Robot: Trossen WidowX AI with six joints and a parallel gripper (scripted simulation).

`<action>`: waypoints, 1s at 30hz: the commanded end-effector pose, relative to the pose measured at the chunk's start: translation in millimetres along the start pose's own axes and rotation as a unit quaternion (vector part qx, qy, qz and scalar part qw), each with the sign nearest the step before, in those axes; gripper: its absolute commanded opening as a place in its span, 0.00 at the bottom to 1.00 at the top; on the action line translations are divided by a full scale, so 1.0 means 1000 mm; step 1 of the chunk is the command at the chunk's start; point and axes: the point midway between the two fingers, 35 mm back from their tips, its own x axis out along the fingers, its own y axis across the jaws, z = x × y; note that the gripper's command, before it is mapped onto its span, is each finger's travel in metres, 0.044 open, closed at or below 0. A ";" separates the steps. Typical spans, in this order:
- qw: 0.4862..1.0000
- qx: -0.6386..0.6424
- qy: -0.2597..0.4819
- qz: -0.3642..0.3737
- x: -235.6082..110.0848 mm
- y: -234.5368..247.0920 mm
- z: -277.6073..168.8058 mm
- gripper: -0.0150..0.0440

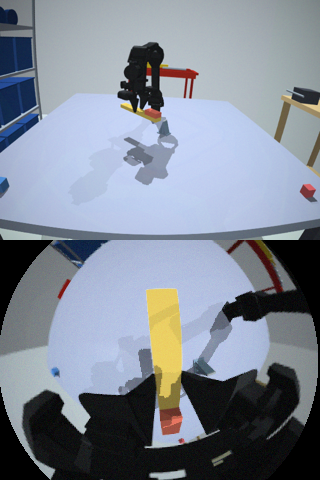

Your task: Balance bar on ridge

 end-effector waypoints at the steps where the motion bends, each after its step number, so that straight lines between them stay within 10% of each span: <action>1: 1.000 -0.007 0.005 0.005 -0.005 -0.015 -0.006 0.25; 30: 0.997 -0.074 0.006 0.000 0.001 -0.126 -0.019 0.25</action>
